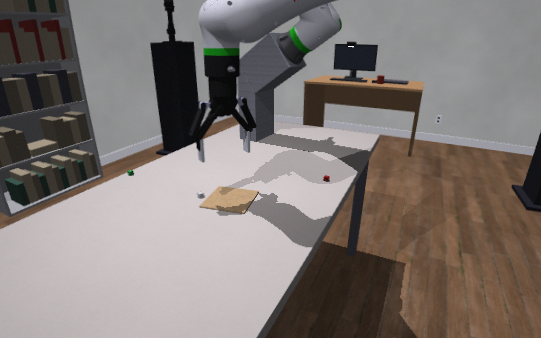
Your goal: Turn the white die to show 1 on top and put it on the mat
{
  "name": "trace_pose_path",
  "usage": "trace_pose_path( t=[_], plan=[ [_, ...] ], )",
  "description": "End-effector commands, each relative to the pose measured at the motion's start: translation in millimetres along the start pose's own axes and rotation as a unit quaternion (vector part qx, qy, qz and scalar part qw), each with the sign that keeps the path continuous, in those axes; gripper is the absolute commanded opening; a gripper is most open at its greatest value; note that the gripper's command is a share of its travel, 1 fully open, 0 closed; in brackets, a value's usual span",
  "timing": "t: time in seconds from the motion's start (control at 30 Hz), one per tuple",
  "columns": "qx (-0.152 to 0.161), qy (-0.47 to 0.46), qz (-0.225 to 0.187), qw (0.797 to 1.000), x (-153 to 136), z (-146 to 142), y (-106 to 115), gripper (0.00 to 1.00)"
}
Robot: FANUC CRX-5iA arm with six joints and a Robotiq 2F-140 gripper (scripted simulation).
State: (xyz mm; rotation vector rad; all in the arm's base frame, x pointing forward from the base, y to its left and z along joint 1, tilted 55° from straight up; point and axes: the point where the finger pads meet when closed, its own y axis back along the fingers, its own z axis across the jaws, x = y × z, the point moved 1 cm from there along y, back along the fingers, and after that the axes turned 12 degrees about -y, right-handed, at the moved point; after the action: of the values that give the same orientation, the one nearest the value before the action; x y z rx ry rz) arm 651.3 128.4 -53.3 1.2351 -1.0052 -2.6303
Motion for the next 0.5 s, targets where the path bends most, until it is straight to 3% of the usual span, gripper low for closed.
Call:
trace_pose_path(
  t=[0.0,0.1,0.47],
  plan=[
    [-0.008,0.02,-0.004,1.0,20.4,-47.9,-1.9,1.0],
    [-0.009,0.028,-0.006,1.0,32.9,-67.2,-1.7,1.0],
    [-0.009,0.032,-0.007,0.999,39.5,-76.8,-1.7,1.0]
  ],
)
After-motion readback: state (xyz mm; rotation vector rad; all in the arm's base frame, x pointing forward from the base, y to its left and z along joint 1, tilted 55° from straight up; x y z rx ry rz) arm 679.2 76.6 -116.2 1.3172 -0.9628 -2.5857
